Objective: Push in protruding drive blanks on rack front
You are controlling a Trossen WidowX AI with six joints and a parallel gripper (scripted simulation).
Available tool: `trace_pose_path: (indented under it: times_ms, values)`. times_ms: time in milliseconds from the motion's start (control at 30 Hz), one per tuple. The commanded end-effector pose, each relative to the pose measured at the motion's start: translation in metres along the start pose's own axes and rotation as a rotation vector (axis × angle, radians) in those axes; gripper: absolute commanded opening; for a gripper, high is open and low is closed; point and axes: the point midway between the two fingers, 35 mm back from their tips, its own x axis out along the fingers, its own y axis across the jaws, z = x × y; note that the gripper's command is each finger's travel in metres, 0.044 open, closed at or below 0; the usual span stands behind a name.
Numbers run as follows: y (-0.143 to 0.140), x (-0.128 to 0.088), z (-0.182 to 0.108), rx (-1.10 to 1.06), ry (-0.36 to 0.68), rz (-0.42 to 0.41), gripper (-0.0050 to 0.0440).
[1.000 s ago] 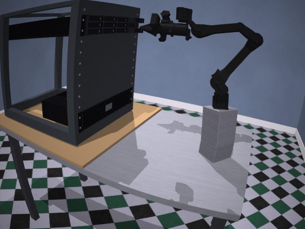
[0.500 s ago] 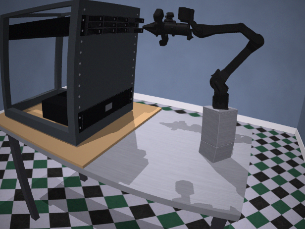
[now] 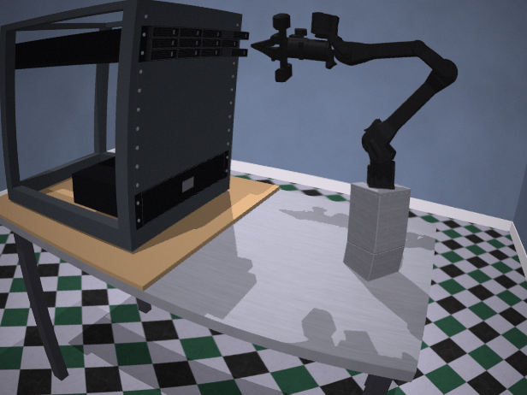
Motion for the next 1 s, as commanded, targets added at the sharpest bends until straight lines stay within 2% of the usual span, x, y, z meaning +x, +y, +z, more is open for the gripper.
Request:
trace_pose_path:
  times_ms: [0, 433, 967]
  values:
    - [0.0012, -0.0038, 0.0052, 0.120, -0.007, 0.008, -0.0050]
    - [0.0009, -0.0057, 0.0110, 0.255, -0.021, 0.010, -0.0050]
    - [0.0009, -0.0058, 0.0115, 0.268, -0.022, 0.010, -0.0050]
